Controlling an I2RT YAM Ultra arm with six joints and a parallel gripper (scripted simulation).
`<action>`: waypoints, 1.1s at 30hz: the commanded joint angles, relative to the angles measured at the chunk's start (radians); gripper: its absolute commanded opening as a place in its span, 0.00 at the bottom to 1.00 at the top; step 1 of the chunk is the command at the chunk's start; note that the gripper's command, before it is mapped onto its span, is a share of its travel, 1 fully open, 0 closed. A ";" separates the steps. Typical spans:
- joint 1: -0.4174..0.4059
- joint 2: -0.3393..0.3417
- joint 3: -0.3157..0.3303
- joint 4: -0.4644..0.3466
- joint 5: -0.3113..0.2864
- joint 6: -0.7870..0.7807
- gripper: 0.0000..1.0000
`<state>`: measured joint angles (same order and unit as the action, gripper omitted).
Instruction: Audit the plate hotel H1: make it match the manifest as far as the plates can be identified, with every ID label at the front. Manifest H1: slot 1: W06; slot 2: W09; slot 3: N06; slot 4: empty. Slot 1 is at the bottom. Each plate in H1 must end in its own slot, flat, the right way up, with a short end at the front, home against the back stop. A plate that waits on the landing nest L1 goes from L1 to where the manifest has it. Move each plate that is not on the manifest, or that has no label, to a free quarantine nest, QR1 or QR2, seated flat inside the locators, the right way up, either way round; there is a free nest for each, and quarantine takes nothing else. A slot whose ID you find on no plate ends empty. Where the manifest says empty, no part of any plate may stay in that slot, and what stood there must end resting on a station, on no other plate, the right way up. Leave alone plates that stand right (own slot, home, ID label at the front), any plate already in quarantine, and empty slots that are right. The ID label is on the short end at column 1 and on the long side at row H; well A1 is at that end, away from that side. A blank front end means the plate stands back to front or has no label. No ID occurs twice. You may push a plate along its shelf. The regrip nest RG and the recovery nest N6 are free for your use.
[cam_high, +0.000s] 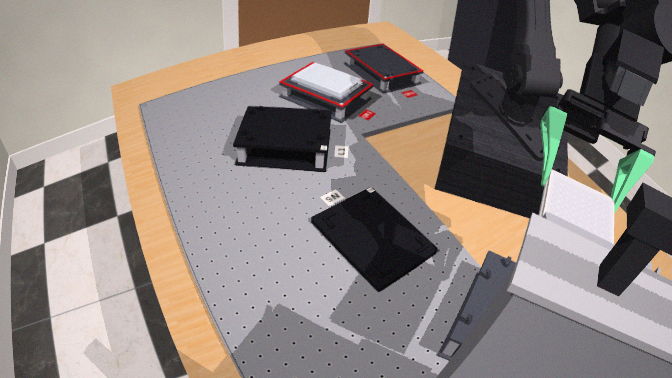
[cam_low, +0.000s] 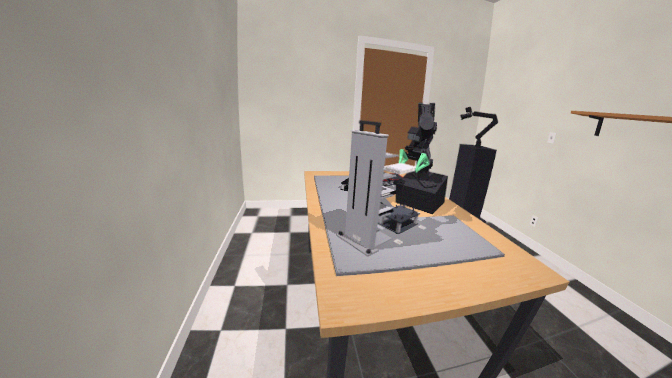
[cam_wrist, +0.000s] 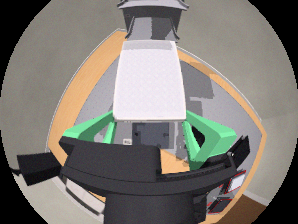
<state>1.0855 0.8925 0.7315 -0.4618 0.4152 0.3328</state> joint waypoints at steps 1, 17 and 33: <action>0.018 -0.040 -0.021 -0.015 0.031 0.016 0.86; 0.081 -0.103 -0.068 -0.046 0.081 0.057 0.86; 0.153 -0.163 -0.109 -0.087 0.140 0.107 0.86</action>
<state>1.2236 0.7612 0.6357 -0.5404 0.5228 0.4229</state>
